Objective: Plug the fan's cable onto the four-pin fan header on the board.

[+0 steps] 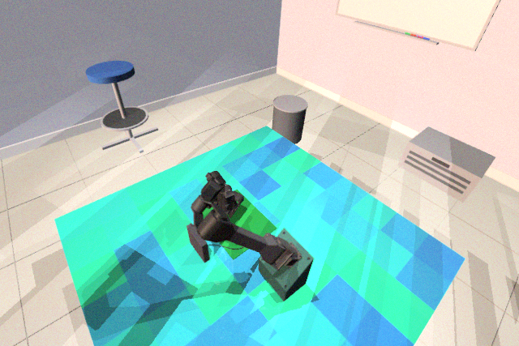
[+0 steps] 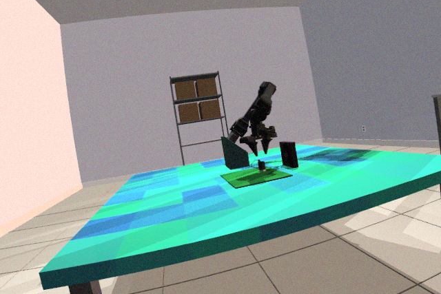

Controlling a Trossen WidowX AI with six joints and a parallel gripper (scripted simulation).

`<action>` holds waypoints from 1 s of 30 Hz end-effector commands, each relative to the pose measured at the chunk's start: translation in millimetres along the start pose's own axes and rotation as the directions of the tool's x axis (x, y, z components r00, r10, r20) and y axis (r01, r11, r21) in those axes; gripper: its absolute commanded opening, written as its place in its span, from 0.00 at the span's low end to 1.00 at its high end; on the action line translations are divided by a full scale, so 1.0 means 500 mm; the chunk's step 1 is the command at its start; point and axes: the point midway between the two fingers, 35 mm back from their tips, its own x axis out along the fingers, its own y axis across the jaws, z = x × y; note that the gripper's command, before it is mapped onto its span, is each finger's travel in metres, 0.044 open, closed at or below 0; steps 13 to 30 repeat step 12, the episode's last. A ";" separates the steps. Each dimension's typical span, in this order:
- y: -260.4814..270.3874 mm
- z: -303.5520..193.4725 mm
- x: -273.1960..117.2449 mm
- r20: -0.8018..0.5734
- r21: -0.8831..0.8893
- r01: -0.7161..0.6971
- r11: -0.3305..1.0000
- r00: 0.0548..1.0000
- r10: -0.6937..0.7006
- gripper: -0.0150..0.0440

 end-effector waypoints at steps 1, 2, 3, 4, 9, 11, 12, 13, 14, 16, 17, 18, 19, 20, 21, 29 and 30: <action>-0.012 0.021 0.000 -0.011 -0.004 -0.010 1.000 1.000 0.010 0.69; -0.024 0.038 -0.001 -0.010 -0.005 -0.010 1.000 1.000 0.010 0.69; -0.036 0.055 -0.002 -0.010 -0.005 -0.009 1.000 1.000 0.009 0.69; -0.049 0.072 -0.002 -0.010 -0.006 -0.009 1.000 1.000 0.009 0.69; -0.117 0.146 0.000 -0.008 -0.008 -0.008 1.000 1.000 0.008 0.69; -0.143 0.168 0.002 -0.008 -0.008 -0.007 1.000 1.000 0.007 0.69; -0.150 0.174 0.003 -0.007 -0.008 -0.007 1.000 1.000 0.007 0.69; -0.150 0.174 0.003 -0.007 -0.008 -0.007 1.000 1.000 0.007 0.69; -0.150 0.174 0.003 -0.007 -0.008 -0.007 1.000 1.000 0.007 0.69; -0.150 0.174 0.003 -0.007 -0.008 -0.007 1.000 1.000 0.007 0.69; -0.150 0.174 0.003 -0.007 -0.008 -0.007 1.000 1.000 0.007 0.69; -0.150 0.174 0.003 -0.007 -0.008 -0.007 1.000 1.000 0.007 0.69; -0.150 0.174 0.003 -0.007 -0.008 -0.007 1.000 1.000 0.007 0.69; -0.150 0.174 0.003 -0.007 -0.008 -0.007 1.000 1.000 0.007 0.69; -0.150 0.174 0.003 -0.007 -0.008 -0.007 1.000 1.000 0.007 0.69; -0.150 0.174 0.003 -0.007 -0.008 -0.007 1.000 1.000 0.007 0.69; -0.150 0.174 0.003 -0.007 -0.008 -0.007 1.000 1.000 0.007 0.69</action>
